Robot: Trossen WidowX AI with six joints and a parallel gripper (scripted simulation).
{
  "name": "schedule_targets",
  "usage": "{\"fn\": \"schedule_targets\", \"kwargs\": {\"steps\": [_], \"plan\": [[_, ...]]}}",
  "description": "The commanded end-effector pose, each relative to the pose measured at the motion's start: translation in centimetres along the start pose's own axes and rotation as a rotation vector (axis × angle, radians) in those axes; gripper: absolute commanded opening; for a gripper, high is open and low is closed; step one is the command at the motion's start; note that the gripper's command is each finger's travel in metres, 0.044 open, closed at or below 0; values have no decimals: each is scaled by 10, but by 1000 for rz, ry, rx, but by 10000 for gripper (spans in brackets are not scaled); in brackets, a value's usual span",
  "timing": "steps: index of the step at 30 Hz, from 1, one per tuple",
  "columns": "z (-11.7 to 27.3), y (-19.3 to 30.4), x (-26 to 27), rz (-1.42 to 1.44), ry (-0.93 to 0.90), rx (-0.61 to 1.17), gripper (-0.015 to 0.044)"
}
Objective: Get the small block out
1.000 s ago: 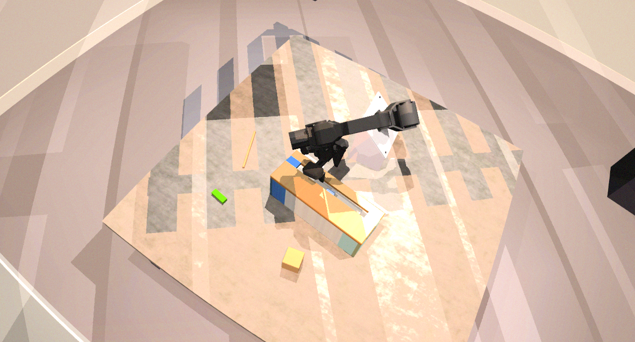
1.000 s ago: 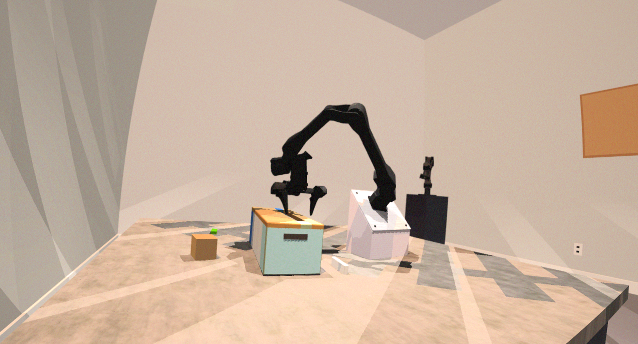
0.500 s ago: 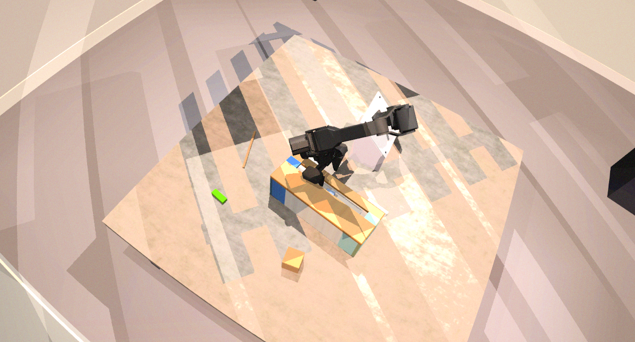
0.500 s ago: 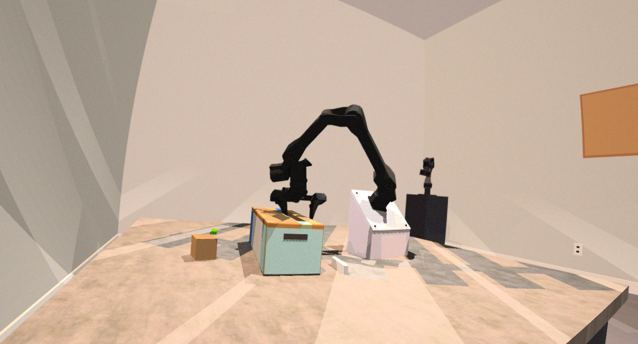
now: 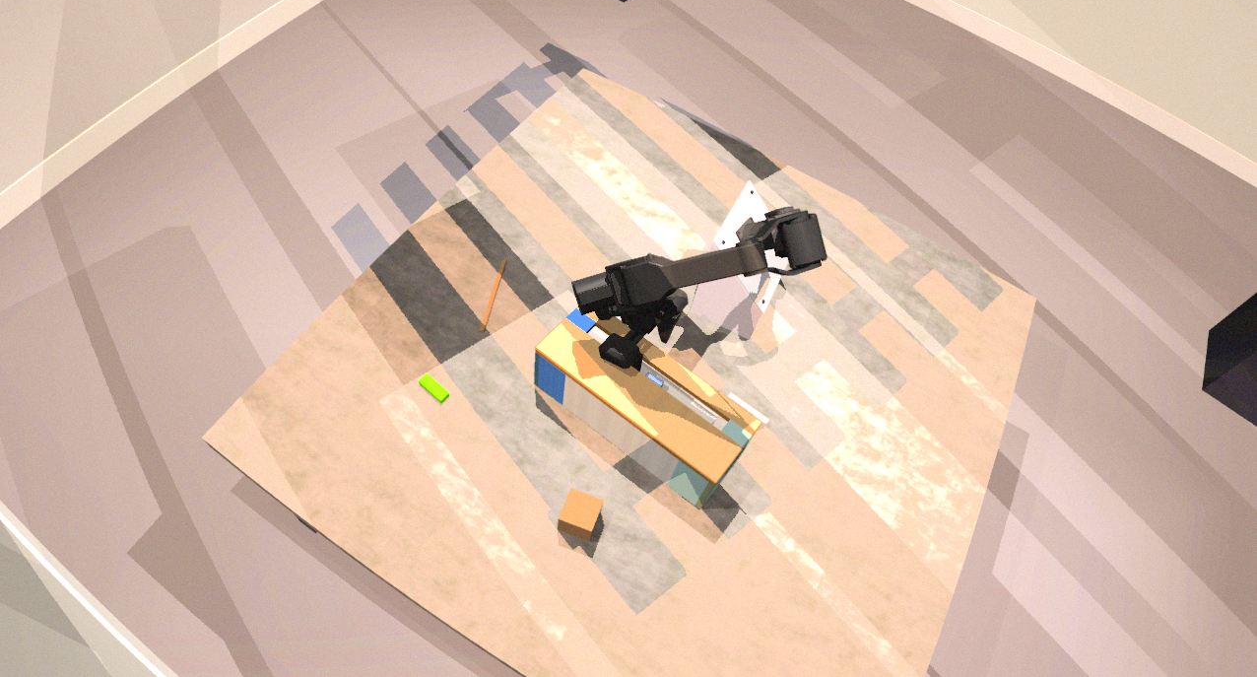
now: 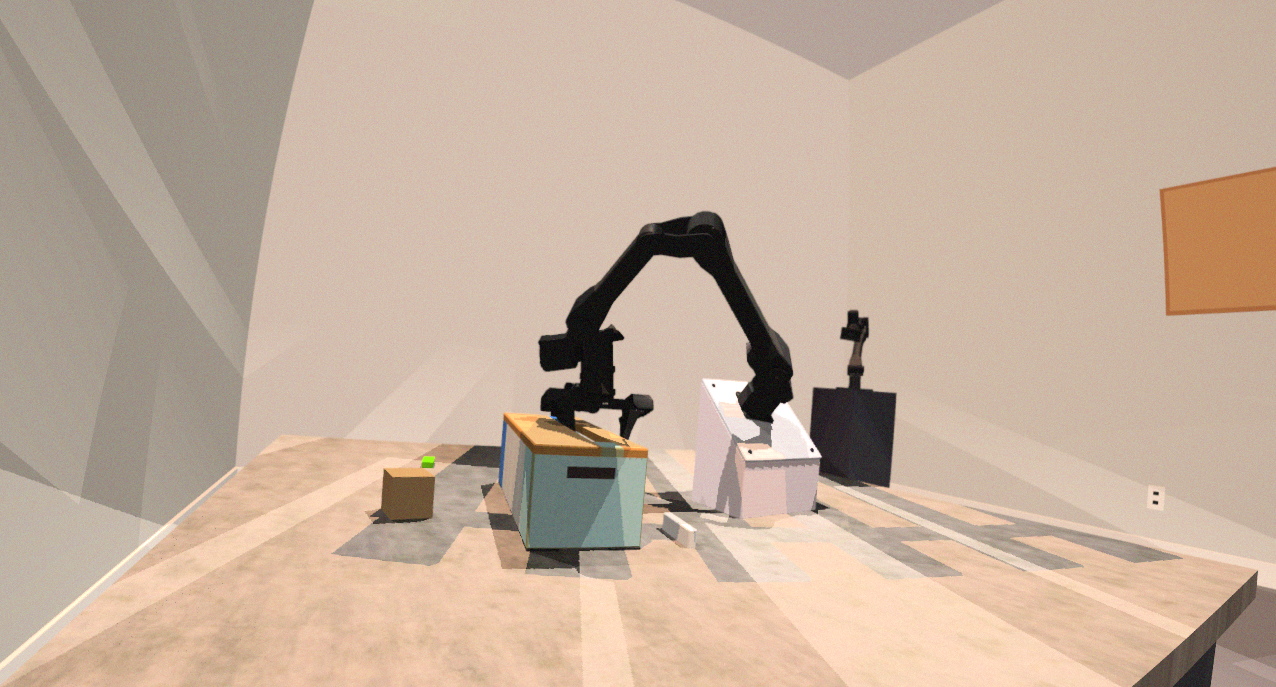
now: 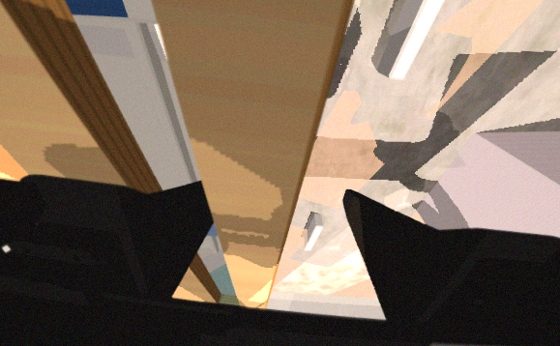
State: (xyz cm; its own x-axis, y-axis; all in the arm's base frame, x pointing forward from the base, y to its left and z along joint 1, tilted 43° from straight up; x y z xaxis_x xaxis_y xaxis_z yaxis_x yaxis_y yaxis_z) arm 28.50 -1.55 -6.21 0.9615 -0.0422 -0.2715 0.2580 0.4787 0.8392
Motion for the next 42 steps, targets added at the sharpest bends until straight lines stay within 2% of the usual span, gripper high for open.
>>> {"fn": "schedule_targets", "kwargs": {"steps": [1,42], "plan": [[-2,6,-1,-1,0,1,400],[-27,73,-14,-3,3,5,400]]}}
Point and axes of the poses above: the point midway between the two fingers, 35 mm back from their tips, its own z axis back along the fingers, its own x axis across the jaws, y = z × x, the point moved 6 cm from there along z, back along the fingers, and after that the axes turned 11 degrees about -z, right-handed, at the moved point
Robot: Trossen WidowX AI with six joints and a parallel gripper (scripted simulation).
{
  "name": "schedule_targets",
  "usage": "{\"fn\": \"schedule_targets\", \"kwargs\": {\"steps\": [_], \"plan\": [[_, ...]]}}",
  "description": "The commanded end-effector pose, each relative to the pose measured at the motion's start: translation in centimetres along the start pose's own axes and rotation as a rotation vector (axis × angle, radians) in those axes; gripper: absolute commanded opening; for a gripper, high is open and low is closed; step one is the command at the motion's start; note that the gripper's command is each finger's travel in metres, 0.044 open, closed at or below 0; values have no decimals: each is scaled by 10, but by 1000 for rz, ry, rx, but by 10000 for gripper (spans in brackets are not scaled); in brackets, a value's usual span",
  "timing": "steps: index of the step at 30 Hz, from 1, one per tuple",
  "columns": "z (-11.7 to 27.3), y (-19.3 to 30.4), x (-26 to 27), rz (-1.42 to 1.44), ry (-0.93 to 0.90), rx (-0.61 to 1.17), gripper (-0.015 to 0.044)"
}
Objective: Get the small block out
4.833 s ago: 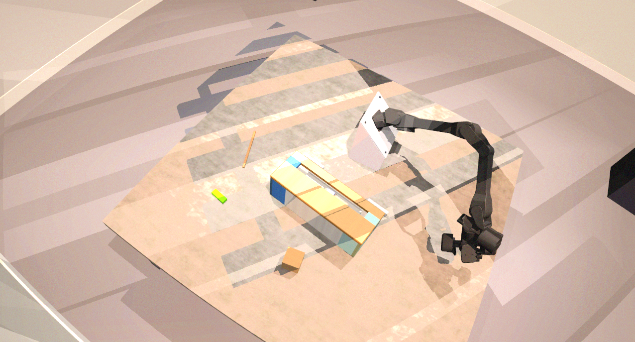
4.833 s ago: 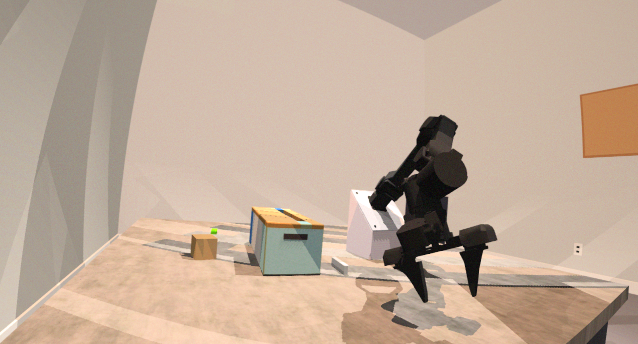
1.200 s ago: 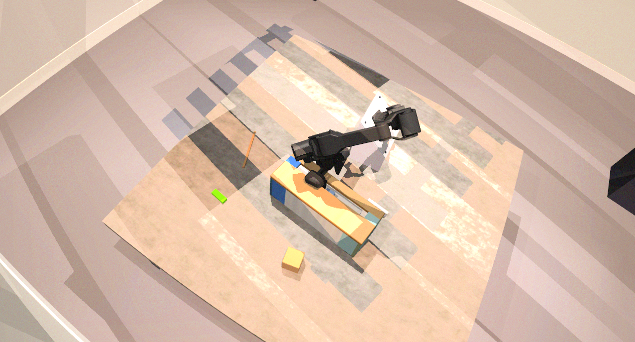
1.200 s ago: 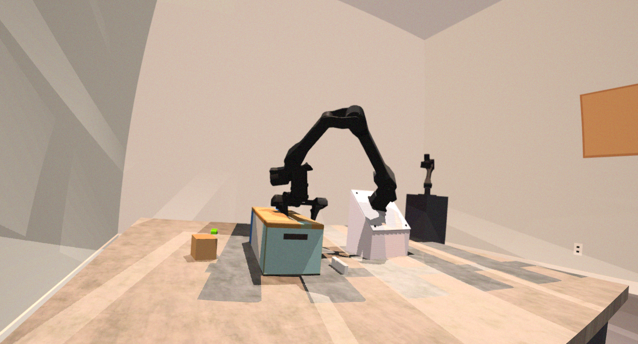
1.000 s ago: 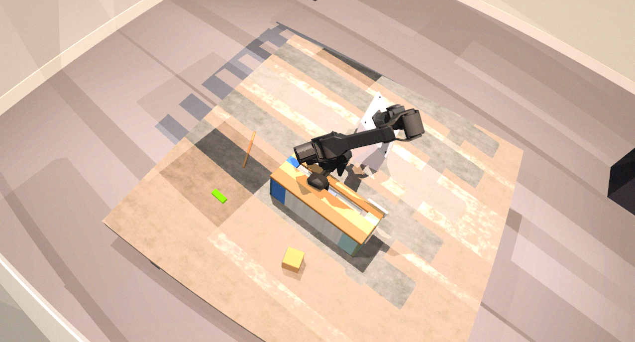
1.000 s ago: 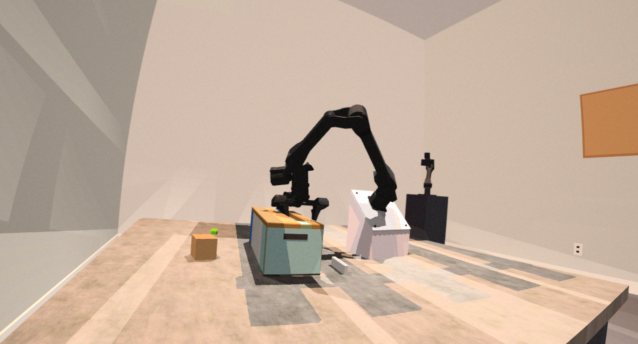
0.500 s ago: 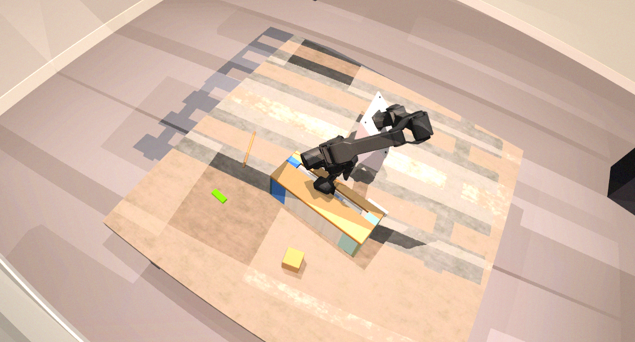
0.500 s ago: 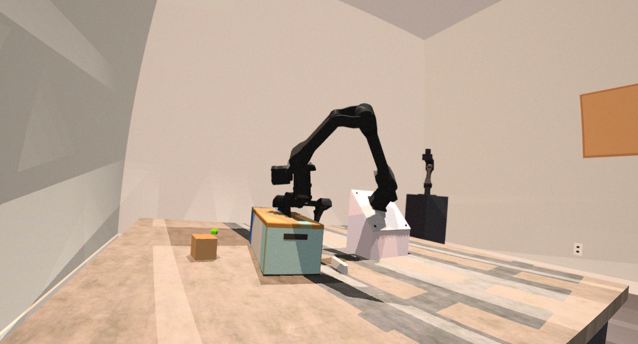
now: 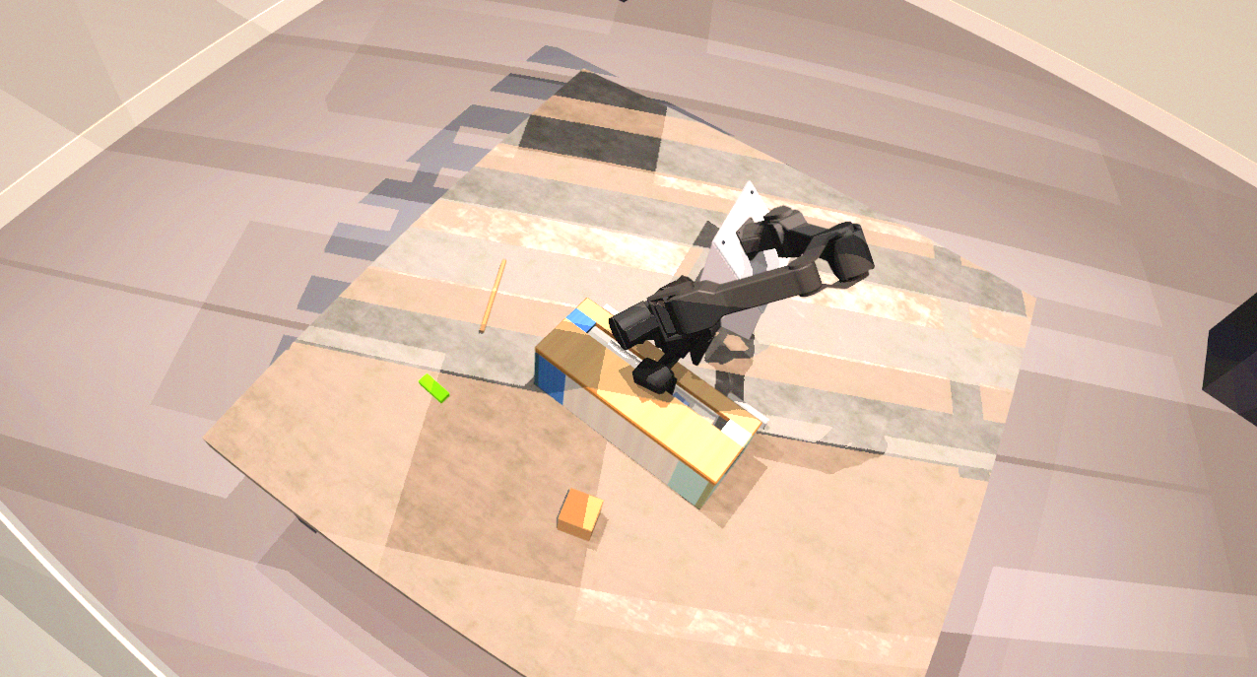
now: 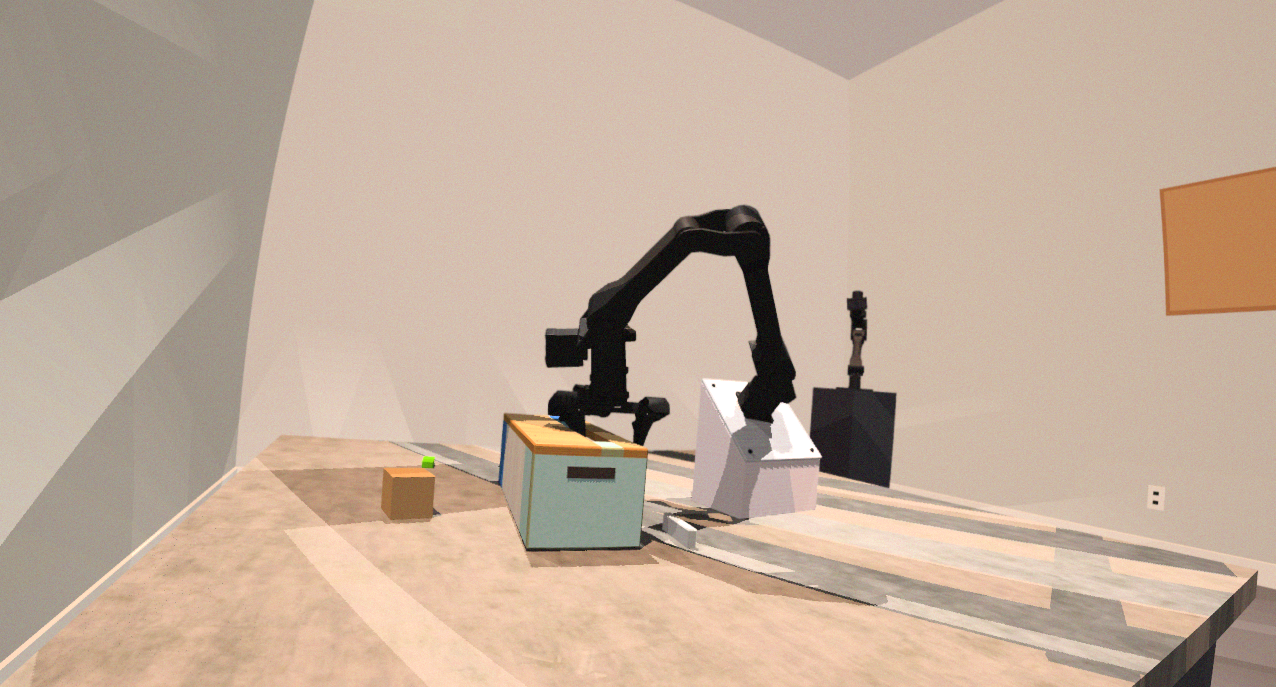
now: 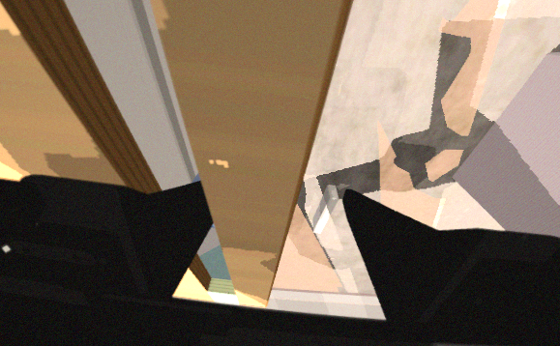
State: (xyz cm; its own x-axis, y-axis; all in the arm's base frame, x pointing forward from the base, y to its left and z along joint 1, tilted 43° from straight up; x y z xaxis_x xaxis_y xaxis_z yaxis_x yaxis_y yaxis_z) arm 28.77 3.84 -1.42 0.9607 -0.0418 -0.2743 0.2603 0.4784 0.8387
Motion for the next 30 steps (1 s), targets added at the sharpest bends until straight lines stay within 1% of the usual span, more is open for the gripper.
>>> {"fn": "schedule_targets", "kwargs": {"steps": [1,30], "plan": [[-3,7,-2,-1,1,4,400],[-19,53,-10,-1,2,6,400]]}}
Point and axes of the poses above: the point midway between the two fingers, 35 mm back from their tips, its own z axis back along the fingers, its own x axis across the jaws, y = z × x, the point moved 6 cm from there along z, back along the fingers, and after that the axes turned 11 degrees about -z, right-handed, at the moved point
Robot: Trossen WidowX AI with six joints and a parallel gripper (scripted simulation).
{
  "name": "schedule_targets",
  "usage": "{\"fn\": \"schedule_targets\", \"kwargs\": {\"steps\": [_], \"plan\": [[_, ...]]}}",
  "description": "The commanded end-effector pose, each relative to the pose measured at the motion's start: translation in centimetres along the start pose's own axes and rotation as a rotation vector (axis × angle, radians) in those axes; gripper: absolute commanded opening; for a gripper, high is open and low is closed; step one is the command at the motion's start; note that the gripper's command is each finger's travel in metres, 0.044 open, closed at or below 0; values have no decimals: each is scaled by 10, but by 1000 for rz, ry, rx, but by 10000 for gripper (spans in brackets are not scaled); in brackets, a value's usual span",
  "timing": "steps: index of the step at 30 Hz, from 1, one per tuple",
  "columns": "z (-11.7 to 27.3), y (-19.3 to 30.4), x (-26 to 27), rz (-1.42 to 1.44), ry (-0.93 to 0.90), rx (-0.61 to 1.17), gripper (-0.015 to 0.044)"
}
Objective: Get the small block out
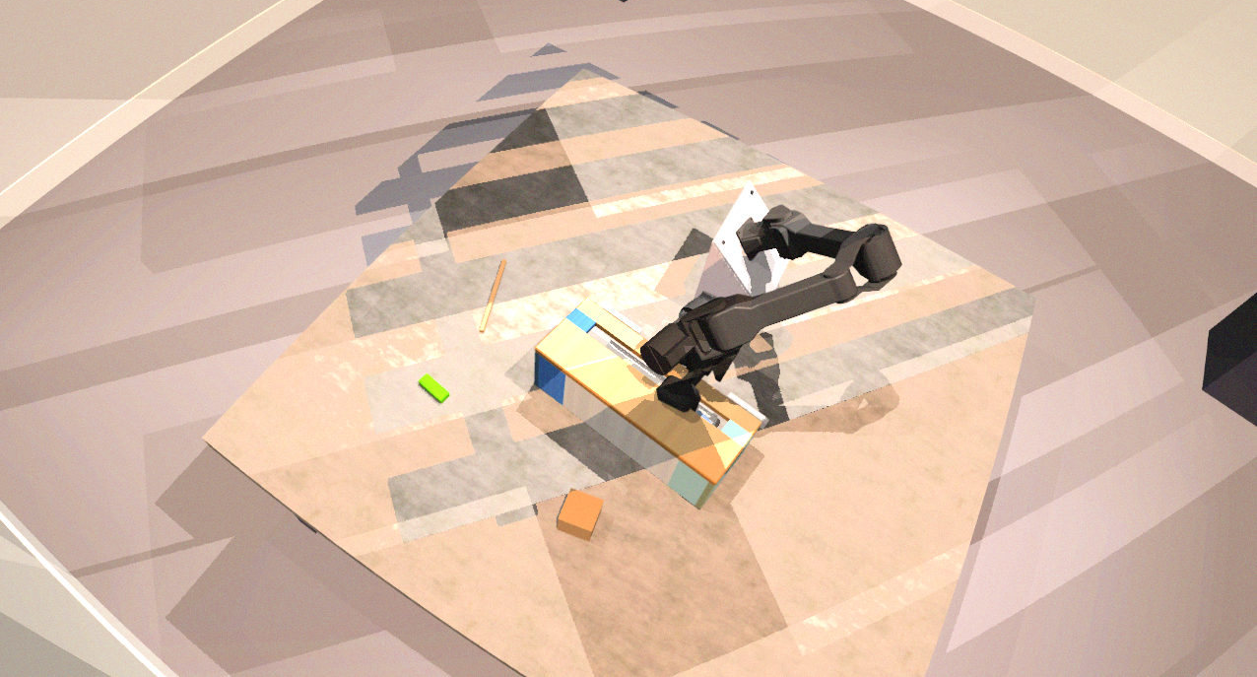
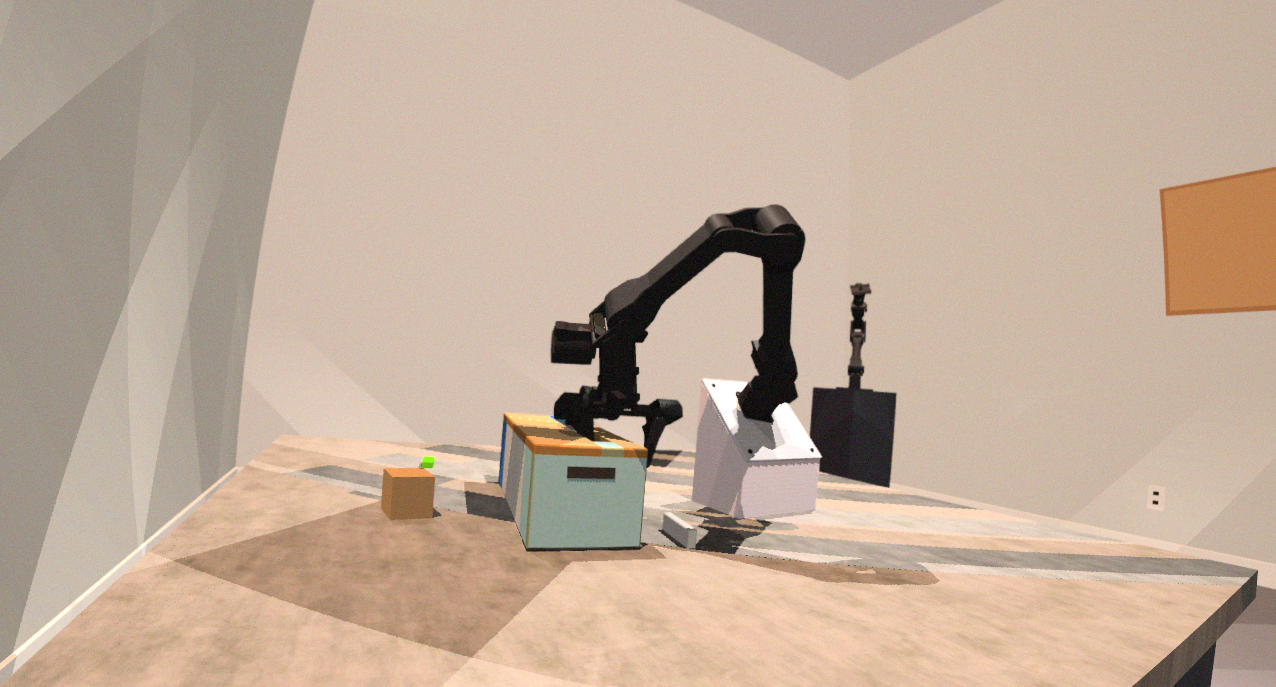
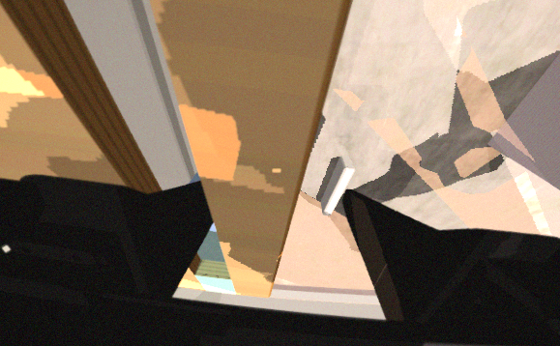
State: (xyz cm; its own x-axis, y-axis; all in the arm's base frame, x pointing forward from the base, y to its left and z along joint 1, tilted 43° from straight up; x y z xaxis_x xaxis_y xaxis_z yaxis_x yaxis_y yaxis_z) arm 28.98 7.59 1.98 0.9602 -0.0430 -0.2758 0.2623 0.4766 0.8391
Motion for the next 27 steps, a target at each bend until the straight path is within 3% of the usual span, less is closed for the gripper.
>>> {"fn": "schedule_targets", "kwargs": {"steps": [1,27], "plan": [[-3,7,-2,1,2,5,400],[-4,43,-7,1,0,2,400]]}}
Point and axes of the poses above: the point midway between the two fingers, 35 mm back from their tips, its own z axis back along the fingers, its own x axis across the jaws, y = z × x, the point moved 6 cm from there along z, back along the fingers, and after that the axes turned 11 degrees about -z, right-handed, at the moved point
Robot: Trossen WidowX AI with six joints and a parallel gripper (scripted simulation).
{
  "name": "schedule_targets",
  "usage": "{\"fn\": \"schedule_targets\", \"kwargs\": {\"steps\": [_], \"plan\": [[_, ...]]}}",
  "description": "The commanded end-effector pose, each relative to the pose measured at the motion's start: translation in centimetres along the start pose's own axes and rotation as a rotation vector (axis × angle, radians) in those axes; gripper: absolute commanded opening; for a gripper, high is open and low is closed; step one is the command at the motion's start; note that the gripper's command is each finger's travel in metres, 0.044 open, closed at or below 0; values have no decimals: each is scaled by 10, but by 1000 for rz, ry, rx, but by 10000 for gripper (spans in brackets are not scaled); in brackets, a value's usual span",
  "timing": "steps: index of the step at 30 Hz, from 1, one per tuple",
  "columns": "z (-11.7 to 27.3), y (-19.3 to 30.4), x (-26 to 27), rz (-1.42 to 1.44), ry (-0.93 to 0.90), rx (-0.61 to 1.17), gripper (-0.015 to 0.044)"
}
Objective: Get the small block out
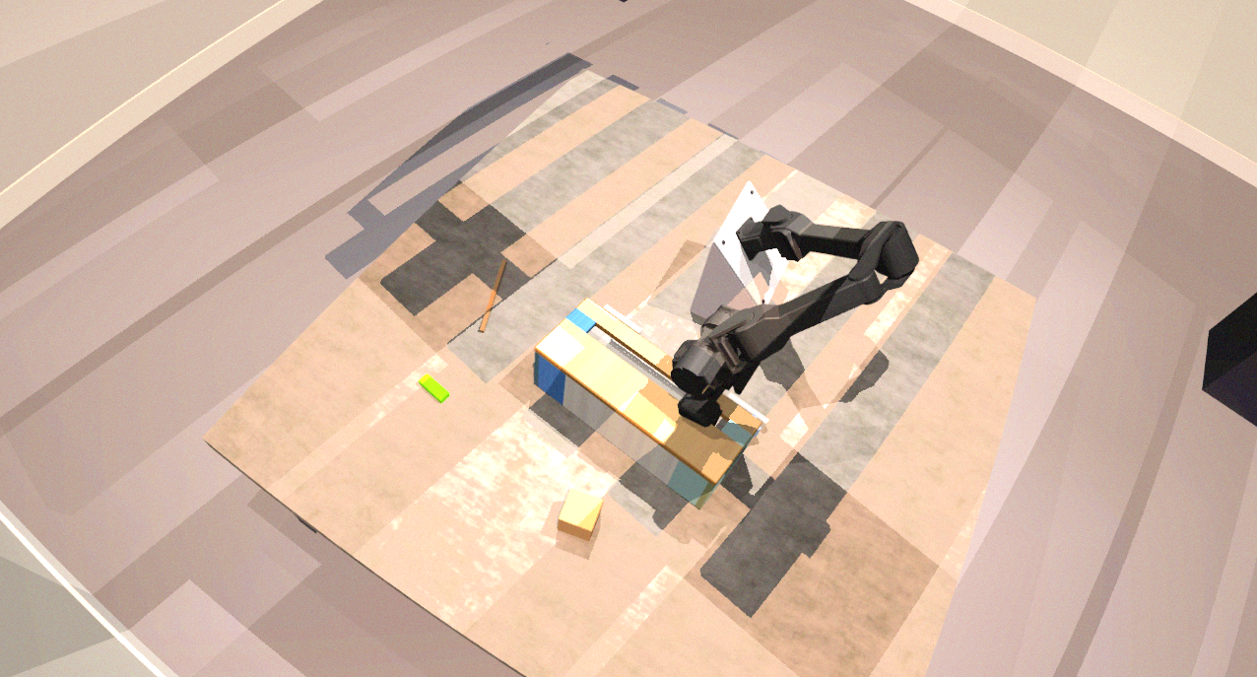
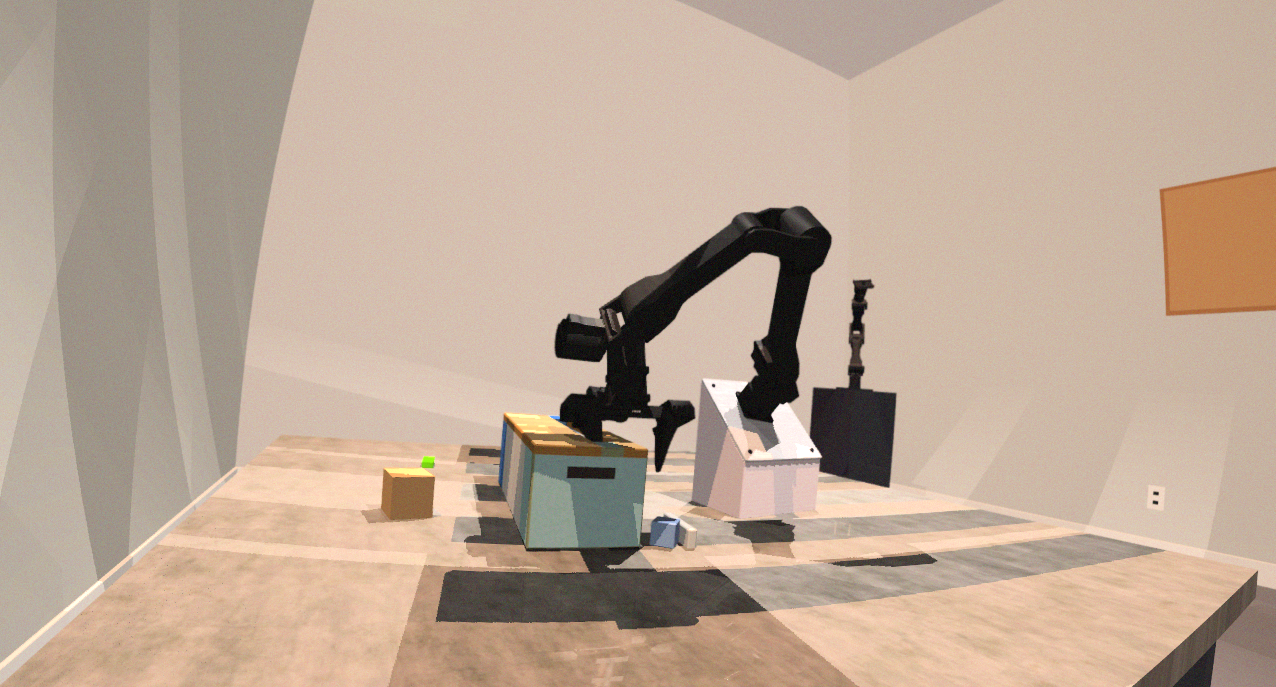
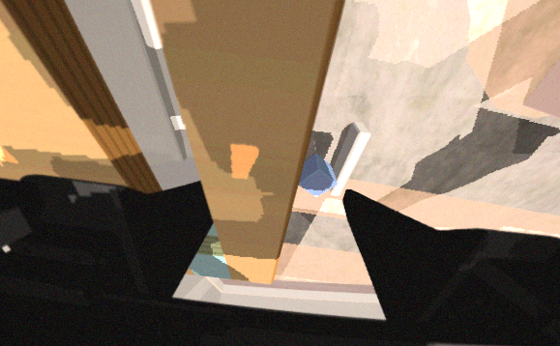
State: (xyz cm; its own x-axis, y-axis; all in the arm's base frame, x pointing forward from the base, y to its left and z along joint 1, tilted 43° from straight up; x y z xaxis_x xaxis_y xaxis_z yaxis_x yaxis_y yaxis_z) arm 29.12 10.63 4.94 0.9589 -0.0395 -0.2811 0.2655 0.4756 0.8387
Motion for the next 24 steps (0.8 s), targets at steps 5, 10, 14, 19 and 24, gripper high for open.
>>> {"fn": "schedule_targets", "kwargs": {"steps": [5,10,14,19,24], "plan": [[52,15,-2,4,-6,-3,400],[60,18,-3,4,-5,-2,400],[63,19,2,70,-50,8,347],[65,29,-2,512,-87,-52,285],[61,38,-11,997,-69,-132,285]]}}
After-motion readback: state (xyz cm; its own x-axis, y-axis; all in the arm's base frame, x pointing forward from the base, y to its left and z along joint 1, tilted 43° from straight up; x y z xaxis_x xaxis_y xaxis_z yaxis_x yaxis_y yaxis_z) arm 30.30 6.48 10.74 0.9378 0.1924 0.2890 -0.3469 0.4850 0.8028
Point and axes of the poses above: the point midway between the two fingers, 35 mm back from their tips, its own z axis back along the fingers, its own x axis across the jaws, y = z × x, the point moved 6 cm from there along z, back along the fingers, and after that the axes turned 11 degrees about -z, right-handed, at the moved point
